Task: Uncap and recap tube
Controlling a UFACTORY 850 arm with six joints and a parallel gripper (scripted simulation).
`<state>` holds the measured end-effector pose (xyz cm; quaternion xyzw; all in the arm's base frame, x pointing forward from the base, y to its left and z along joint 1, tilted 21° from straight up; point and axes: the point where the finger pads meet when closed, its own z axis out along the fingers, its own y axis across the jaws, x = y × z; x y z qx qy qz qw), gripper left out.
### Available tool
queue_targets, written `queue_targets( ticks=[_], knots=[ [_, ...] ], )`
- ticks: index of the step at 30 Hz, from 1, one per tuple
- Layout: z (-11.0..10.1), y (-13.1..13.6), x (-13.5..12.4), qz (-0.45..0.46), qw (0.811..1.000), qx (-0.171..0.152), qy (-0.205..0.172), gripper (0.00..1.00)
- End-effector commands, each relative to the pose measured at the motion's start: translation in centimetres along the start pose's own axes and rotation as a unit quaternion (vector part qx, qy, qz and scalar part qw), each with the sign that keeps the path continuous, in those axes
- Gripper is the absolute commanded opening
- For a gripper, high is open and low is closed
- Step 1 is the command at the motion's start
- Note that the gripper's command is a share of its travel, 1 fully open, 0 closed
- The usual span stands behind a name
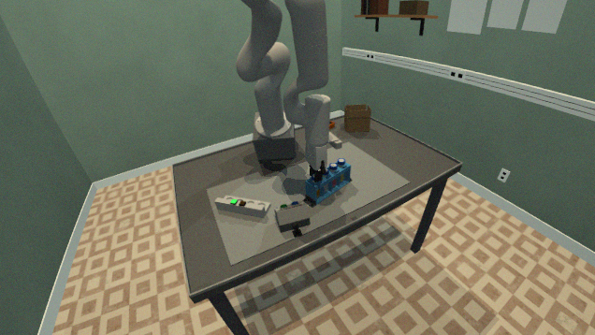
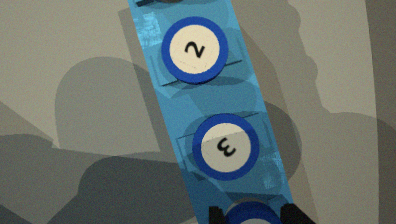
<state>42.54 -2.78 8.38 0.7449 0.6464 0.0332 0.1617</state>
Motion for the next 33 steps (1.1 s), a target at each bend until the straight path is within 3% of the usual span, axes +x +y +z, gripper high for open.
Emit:
queue_targets(
  ticks=[1, 6, 18, 19, 33],
  knots=[
    [0.01, -0.01, -0.03, 0.108, 0.994, -0.026, 0.015, 0.00],
    [0.02, -0.01, -0.03, 0.214, 0.976, -0.025, 0.018, 0.00],
    [0.03, -0.01, -0.03, 0.214, 0.976, -0.025, 0.018, 0.00],
    [0.03, -0.01, -0.03, 0.214, 0.976, -0.025, 0.018, 0.46],
    [-0.57, -0.04, -0.04, 0.214, 0.976, -0.025, 0.018, 0.46]
  ],
)
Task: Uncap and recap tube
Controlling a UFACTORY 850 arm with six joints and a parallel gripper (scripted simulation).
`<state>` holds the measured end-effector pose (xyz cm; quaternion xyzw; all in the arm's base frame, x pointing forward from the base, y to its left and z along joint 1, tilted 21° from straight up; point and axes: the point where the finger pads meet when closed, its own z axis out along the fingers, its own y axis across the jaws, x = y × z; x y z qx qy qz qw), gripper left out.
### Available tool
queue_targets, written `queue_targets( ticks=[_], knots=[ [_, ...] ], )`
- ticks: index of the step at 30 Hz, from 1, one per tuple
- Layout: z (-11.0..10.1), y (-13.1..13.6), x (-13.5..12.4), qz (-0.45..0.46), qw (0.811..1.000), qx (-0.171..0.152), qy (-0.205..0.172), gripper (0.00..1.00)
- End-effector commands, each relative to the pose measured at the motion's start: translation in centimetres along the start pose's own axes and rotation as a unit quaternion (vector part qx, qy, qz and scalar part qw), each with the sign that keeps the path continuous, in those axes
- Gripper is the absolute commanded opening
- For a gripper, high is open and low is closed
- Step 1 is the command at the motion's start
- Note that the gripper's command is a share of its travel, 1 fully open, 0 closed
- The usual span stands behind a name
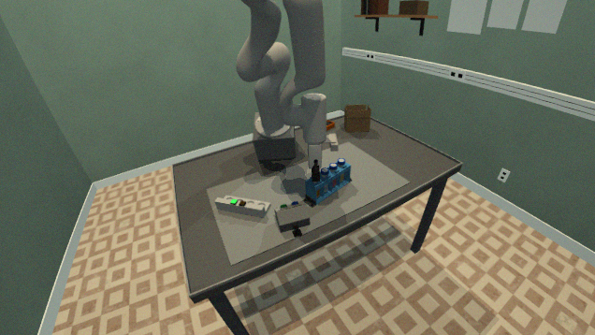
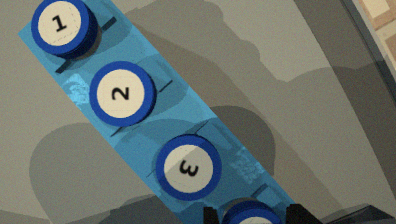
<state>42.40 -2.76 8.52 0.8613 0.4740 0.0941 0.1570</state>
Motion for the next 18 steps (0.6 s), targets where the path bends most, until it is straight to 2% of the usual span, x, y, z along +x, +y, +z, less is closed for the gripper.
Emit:
queue_targets(
  ticks=[1, 13, 18],
  knots=[
    [-0.7, 0.1, 0.0, 0.000, 1.000, -0.002, 0.002, 0.46],
    [-4.3, 0.1, 0.0, 0.000, 1.000, -0.002, 0.002, 0.46],
    [-4.4, 0.1, 0.0, 0.000, 1.000, -0.002, 0.002, 0.46]
  ],
)
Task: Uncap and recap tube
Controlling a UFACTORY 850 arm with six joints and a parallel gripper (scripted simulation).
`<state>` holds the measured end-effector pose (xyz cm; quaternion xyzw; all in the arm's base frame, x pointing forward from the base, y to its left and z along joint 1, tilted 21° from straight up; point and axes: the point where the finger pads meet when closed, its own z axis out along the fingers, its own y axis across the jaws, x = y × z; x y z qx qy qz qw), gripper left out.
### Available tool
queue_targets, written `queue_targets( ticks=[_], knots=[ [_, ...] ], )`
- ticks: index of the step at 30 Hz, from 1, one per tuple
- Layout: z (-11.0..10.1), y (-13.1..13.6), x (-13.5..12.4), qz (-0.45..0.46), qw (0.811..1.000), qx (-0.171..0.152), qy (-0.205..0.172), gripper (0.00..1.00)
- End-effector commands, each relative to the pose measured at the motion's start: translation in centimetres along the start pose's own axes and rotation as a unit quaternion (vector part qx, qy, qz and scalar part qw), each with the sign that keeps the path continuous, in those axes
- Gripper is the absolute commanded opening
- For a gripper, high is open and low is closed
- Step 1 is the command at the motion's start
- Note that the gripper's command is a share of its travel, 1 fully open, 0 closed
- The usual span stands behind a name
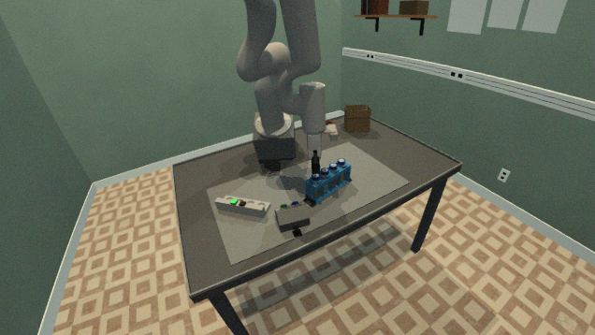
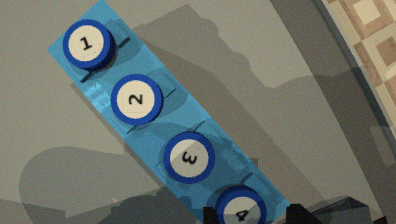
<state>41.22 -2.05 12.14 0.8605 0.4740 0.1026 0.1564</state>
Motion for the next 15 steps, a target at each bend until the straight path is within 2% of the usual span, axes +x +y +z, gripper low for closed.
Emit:
queue_targets(
  ticks=[1, 4, 9, 10, 11, 12, 13, 14, 15],
  knots=[
    [-0.5, 0.0, 0.0, -0.001, 1.000, 0.002, -0.006, 0.46],
    [-0.5, -1.6, 1.9, -0.125, 0.992, 0.003, -0.006, 0.46],
    [-0.5, -2.7, 3.1, -0.208, 0.978, 0.003, -0.005, 0.46],
    [-0.5, -3.3, 3.7, -0.247, 0.969, 0.003, -0.005, 0.46],
    [-0.5, -3.3, 3.7, -0.248, 0.969, 0.003, -0.005, 0.46],
    [-0.5, -3.9, 4.3, -0.287, 0.958, 0.004, -0.005, 0.46],
    [-0.5, -3.9, 4.3, -0.288, 0.958, 0.004, -0.005, 0.46],
    [-0.5, -4.4, 5.0, -0.326, 0.945, 0.004, -0.005, 0.46],
    [-0.5, -4.4, 5.0, -0.326, 0.945, 0.004, -0.005, 0.46]
  ],
)
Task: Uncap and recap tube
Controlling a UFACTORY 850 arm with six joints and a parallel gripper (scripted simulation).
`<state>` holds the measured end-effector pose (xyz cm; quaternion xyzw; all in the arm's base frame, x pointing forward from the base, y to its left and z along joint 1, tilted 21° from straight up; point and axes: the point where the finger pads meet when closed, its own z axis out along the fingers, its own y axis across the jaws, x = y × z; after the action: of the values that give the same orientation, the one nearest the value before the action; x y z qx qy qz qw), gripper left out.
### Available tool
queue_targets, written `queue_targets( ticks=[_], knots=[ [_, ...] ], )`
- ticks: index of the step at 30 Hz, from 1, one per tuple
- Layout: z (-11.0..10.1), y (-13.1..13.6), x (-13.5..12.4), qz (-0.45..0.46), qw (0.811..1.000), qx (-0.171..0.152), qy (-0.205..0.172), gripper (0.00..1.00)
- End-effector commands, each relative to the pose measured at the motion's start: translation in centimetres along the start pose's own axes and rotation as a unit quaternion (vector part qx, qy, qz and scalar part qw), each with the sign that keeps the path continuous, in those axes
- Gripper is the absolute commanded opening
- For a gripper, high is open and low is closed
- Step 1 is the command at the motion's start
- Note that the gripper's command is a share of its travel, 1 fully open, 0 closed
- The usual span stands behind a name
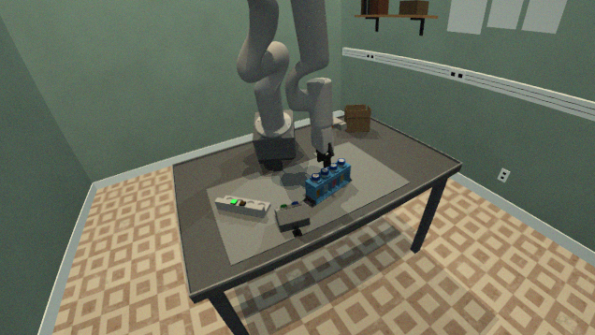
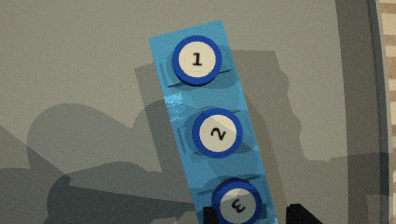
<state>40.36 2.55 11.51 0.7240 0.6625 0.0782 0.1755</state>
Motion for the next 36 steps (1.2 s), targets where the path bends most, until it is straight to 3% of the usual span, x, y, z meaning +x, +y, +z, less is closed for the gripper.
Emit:
queue_targets(
  ticks=[1, 3, 5, 7, 20, 29, 36],
  knots=[
    [0.0, -0.4, 1.9, -0.097, 0.995, 0.016, -0.014, 0.46],
    [0.1, -0.8, 3.5, -0.175, 0.984, 0.016, -0.012, 0.46],
    [0.1, -0.8, 3.5, -0.181, 0.983, 0.017, -0.013, 0.46],
    [0.1, -1.3, 5.1, -0.249, 0.968, 0.017, -0.011, 0.46],
    [0.2, -2.7, 10.5, -0.251, 0.968, 0.018, -0.012, 0.46],
    [0.2, -2.7, 10.5, -0.251, 0.968, 0.018, -0.012, 0.46],
    [1.7, -2.8, 10.5, -0.251, 0.968, 0.018, -0.012, 0.46]
  ],
)
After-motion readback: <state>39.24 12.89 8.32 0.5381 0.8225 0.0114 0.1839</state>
